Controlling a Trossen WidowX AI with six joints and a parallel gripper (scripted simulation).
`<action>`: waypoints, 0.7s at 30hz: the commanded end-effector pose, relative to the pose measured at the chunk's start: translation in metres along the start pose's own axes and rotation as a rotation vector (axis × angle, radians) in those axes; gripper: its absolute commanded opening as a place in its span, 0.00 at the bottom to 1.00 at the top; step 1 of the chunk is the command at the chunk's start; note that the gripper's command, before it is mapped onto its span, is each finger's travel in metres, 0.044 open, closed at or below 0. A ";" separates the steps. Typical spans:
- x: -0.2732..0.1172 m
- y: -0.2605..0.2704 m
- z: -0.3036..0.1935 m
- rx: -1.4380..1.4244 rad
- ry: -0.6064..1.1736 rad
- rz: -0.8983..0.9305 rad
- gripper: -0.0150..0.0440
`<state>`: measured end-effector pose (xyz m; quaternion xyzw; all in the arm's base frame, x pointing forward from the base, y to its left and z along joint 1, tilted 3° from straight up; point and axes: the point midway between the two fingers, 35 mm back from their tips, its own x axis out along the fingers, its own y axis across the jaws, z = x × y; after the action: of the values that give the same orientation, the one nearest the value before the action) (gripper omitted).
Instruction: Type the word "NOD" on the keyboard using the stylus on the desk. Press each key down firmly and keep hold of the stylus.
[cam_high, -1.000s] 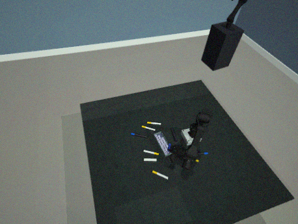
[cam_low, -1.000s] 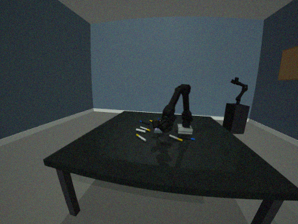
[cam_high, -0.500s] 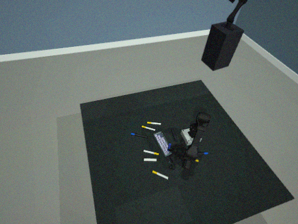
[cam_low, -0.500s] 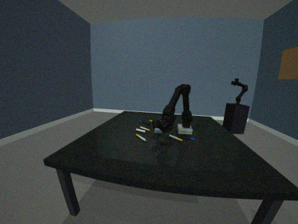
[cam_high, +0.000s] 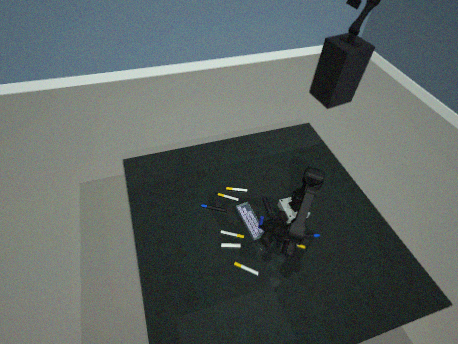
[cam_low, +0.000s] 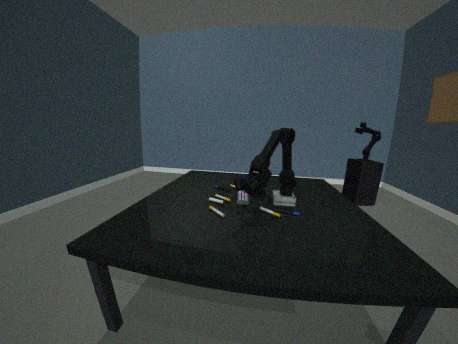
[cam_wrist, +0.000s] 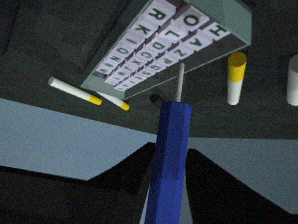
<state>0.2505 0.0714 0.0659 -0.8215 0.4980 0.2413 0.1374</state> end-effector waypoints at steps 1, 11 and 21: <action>-0.001 -0.001 -0.002 -0.002 0.002 -0.004 0.39; 0.010 0.006 -0.008 -0.001 -0.001 -0.002 0.25; 0.028 0.019 -0.022 -0.003 0.005 -0.003 0.25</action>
<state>0.2523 0.0362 0.0708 -0.8212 0.4983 0.2391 0.1419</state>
